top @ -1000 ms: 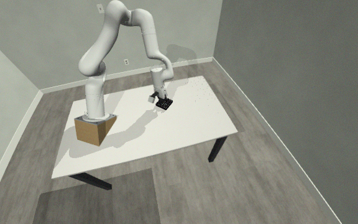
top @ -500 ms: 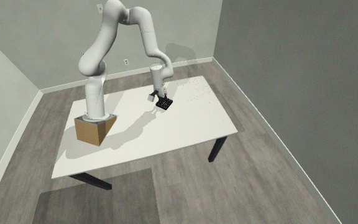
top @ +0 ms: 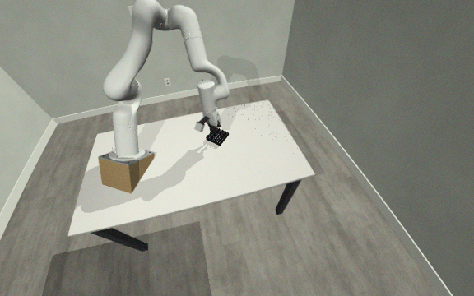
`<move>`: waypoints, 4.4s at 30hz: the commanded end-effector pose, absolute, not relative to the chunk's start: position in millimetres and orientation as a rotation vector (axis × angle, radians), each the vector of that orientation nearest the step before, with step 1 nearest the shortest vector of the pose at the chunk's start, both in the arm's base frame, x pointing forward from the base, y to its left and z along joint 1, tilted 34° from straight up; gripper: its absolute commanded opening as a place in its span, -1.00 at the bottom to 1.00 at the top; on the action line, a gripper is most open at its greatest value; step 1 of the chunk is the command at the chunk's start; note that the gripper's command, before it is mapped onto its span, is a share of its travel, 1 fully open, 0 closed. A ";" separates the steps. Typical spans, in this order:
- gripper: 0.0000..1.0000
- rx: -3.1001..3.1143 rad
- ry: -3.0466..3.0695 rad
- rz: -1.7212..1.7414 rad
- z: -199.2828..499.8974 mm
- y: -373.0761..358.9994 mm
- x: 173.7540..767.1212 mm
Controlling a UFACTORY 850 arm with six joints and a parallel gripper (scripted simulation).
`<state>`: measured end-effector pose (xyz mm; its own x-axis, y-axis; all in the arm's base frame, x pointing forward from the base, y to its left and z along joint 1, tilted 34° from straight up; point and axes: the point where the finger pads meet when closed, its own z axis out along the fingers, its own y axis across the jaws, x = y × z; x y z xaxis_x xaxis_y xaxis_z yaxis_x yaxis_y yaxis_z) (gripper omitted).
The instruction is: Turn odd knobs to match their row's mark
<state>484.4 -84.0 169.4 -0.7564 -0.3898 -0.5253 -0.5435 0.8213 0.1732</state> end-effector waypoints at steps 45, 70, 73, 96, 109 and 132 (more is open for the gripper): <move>-0.61 -1.762 1.852 0.070 180.3 -89.1 481.3; -0.61 -2.315 1.114 -0.208 187.5 -92.5 478.6; -0.61 -2.352 1.043 -0.231 188.1 -92.7 478.3; -0.61 -2.385 0.974 -0.253 188.7 -93.0 478.1; -0.61 -2.385 0.974 -0.253 188.7 -93.0 478.1; -0.61 -2.385 0.973 -0.254 183.7 -90.7 480.1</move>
